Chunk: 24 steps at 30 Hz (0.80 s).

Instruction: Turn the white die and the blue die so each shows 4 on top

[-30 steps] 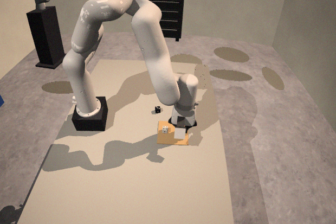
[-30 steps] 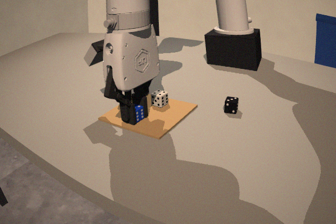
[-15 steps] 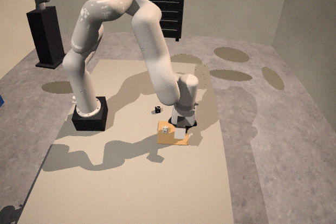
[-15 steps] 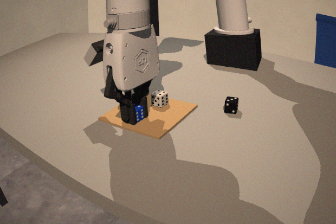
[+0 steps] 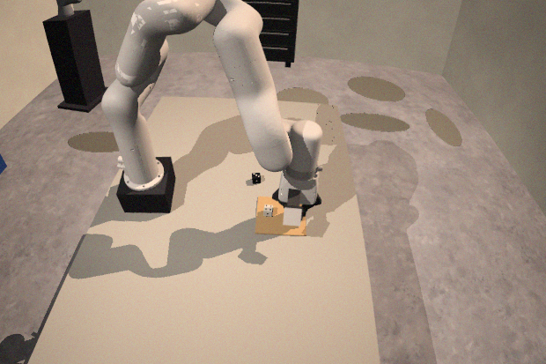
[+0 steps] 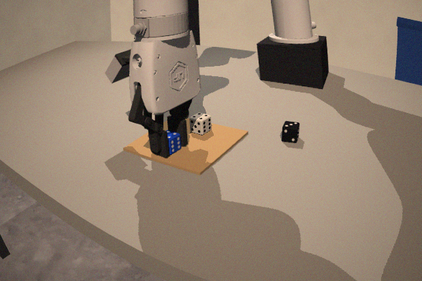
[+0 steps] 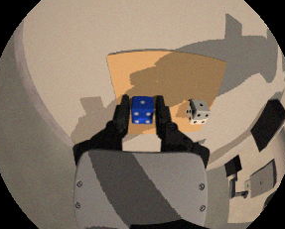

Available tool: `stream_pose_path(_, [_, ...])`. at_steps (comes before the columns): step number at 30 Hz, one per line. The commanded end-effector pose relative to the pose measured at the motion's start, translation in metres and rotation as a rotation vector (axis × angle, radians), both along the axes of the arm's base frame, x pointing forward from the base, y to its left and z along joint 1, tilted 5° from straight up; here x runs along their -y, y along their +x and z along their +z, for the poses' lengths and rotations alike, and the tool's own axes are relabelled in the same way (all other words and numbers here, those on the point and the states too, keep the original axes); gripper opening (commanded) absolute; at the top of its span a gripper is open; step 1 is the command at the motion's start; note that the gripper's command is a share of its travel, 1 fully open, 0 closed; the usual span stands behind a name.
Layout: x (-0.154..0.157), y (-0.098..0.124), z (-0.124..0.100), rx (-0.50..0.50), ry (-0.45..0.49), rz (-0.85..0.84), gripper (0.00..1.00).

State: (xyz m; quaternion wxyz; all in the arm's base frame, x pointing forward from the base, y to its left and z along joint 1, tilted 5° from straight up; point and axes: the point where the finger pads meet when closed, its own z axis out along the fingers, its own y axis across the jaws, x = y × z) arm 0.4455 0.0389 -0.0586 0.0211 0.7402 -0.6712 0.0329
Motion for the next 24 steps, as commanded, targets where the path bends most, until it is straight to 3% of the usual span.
stream_pose_path(1, [0.000,0.002,0.001,0.004,0.000,0.000,0.42])
stream_pose_path(14, [0.000,0.002,0.003,0.004,0.000,0.000,0.42])
stream_pose_path(24, [-0.002,0.001,0.028,0.004,0.000,0.000,0.42])
